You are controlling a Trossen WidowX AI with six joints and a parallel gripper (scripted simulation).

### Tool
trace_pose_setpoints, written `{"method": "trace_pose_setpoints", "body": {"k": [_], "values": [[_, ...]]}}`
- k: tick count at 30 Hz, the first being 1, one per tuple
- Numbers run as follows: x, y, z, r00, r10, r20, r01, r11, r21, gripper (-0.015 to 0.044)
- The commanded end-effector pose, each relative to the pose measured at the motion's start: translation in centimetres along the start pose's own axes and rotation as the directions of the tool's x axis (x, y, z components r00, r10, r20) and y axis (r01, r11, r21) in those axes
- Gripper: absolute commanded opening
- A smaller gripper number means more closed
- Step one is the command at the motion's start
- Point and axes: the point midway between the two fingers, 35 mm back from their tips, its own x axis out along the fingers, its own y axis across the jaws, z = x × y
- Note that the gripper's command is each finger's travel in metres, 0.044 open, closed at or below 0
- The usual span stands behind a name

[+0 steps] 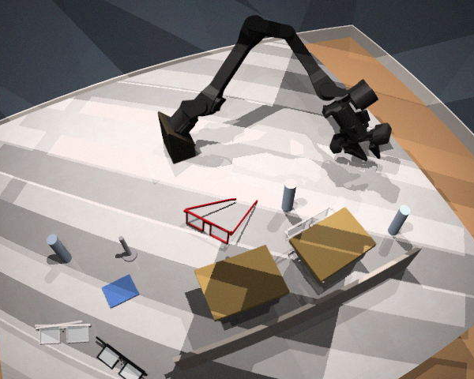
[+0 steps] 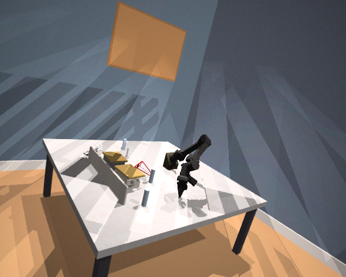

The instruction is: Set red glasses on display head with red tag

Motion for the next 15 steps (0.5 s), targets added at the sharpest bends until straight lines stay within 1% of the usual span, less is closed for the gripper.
{"method": "trace_pose_setpoints", "body": {"k": [1, 8, 15], "values": [[-0.9, -1.4, -4.3, 0.994, -0.002, -0.109, 0.006, 1.000, 0.030, 0.0200], [-3.9, -2.7, -12.7, 0.950, 0.030, -0.309, 0.013, 0.991, 0.136, 0.0200], [-8.5, -2.3, -21.2, 0.872, 0.112, -0.477, 0.038, 0.955, 0.294, 0.0200]]}}
